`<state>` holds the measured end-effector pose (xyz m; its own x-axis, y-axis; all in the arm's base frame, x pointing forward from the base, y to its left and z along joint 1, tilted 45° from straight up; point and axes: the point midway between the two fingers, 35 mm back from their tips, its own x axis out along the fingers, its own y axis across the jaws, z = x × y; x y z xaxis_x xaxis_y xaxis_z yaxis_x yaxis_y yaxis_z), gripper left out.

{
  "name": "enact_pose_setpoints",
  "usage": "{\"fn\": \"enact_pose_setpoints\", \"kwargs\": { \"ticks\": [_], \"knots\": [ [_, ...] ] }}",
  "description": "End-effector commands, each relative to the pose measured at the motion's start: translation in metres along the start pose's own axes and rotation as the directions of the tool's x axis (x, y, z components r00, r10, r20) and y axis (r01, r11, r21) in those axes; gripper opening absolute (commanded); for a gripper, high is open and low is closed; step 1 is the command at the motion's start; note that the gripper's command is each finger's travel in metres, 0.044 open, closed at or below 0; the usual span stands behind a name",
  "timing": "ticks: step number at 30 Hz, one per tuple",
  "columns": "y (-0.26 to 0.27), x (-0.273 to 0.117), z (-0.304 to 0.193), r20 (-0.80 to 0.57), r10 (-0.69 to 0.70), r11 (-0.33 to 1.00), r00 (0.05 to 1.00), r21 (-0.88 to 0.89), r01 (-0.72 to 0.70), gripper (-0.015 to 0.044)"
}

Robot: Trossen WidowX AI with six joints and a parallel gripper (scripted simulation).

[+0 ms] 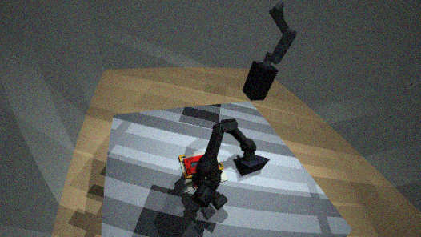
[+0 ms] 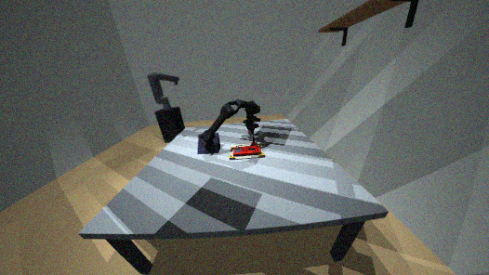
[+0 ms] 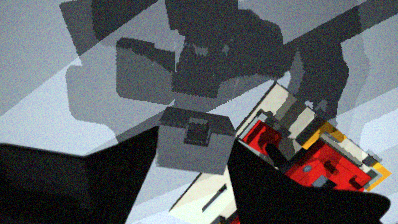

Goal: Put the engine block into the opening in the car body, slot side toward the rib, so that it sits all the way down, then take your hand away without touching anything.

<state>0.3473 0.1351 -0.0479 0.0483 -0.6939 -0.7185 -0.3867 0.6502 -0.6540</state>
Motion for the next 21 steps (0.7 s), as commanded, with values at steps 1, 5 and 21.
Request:
{"fn": "enact_pose_setpoints", "kwargs": {
  "ticks": [1, 5, 21],
  "knots": [
    [0.000, -0.012, 0.000, 0.000, 0.005, 1.000, 1.000, 0.007, -0.005, 0.0000],
    [0.001, -0.025, 0.000, 0.000, 0.005, 1.000, 1.000, 0.007, -0.005, 0.0000],
    [0.005, -0.062, -0.003, -0.002, 0.003, 1.000, 1.000, 0.007, -0.003, 0.0000]
  ]
}}
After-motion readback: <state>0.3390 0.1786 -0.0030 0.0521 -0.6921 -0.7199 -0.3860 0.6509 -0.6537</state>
